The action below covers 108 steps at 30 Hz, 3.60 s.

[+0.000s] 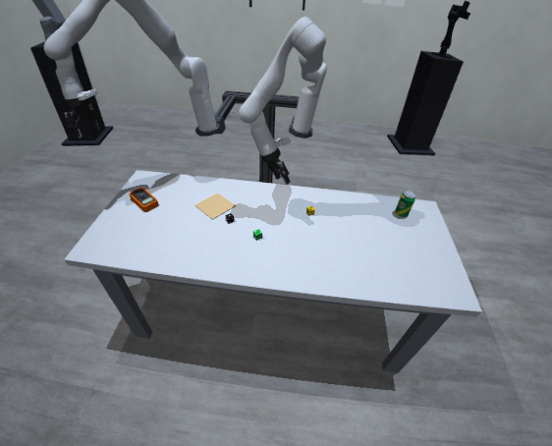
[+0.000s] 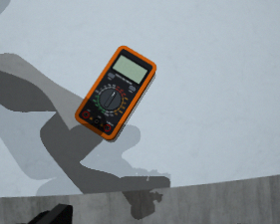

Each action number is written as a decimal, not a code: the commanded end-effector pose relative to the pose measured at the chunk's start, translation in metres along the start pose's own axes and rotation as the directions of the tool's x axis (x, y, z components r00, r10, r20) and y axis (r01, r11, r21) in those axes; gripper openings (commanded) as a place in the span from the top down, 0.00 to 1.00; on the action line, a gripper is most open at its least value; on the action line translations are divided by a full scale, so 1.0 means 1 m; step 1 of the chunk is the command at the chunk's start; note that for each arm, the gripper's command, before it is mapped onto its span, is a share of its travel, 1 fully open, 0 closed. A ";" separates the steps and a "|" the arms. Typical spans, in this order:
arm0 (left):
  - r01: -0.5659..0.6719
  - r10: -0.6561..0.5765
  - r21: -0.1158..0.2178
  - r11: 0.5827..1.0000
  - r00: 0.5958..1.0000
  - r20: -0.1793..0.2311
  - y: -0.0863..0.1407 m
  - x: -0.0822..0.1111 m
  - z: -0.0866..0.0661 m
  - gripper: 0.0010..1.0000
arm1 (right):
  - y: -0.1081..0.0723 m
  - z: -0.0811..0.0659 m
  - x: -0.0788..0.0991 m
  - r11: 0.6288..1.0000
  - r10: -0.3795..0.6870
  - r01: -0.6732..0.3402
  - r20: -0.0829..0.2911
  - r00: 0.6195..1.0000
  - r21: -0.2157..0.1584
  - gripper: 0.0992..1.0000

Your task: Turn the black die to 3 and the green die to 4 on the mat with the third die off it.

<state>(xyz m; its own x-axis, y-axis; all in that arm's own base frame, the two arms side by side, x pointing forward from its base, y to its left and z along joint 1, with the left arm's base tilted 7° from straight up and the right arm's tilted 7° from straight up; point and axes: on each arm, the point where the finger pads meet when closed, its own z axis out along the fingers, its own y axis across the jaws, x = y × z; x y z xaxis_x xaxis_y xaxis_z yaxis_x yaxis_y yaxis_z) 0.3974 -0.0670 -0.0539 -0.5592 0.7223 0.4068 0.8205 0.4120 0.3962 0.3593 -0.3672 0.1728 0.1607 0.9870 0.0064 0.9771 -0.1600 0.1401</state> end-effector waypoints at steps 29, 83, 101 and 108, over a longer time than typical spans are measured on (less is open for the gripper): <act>0.088 -0.153 0.286 0.954 0.965 0.211 -0.049 -0.212 -0.065 0.00 | -0.138 -0.063 -0.103 0.996 -0.087 0.086 0.063 0.994 0.030 0.00; 0.092 -0.169 0.312 0.946 0.959 0.228 -0.053 -0.232 -0.071 0.00 | -0.320 -0.133 -0.145 0.977 -0.185 0.170 0.111 0.976 0.132 0.00; 0.100 -0.208 0.371 0.923 0.942 0.265 -0.063 -0.277 -0.086 0.00 | -0.320 -0.133 -0.145 0.977 -0.185 0.170 0.111 0.976 0.132 0.00; 0.099 -0.208 0.371 0.923 0.942 0.265 -0.064 -0.277 -0.084 0.00 | -0.320 -0.133 -0.145 0.977 -0.185 0.170 0.111 0.976 0.132 0.00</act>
<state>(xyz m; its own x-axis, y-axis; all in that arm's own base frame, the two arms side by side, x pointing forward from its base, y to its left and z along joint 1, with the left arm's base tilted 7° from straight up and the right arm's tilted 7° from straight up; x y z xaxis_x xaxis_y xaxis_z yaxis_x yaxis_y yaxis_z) 0.4893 -0.3399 -0.1225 -0.6658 0.7412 0.0851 0.7459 0.6586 0.0998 0.0044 -0.4569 0.2583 -0.0083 0.9918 -0.1279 0.9999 0.0092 0.0068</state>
